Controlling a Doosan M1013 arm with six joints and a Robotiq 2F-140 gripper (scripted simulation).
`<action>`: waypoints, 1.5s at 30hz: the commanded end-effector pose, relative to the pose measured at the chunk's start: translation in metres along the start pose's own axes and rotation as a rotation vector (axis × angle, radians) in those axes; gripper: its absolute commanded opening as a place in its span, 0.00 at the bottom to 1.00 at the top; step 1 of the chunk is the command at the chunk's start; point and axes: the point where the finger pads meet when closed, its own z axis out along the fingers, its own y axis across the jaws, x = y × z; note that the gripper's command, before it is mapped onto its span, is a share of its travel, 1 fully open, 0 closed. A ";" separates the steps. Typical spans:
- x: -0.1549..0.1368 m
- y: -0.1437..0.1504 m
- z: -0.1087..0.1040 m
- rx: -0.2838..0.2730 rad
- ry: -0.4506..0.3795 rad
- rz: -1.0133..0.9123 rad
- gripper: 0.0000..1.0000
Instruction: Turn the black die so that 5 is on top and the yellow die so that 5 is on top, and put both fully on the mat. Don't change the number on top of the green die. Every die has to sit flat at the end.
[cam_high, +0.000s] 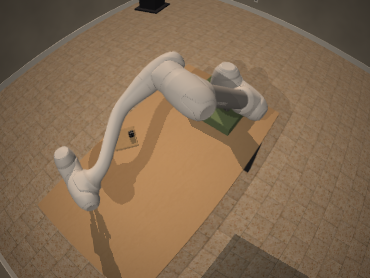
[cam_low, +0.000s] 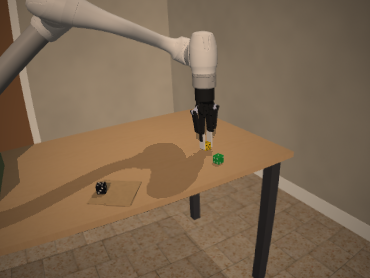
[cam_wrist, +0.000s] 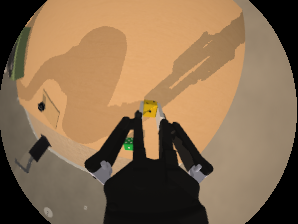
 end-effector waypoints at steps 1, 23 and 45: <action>0.004 0.001 0.004 0.002 -0.002 -0.004 0.24; 0.004 0.001 -0.086 0.002 -0.002 -0.004 0.24; 0.004 0.001 -0.095 0.002 -0.002 -0.136 0.24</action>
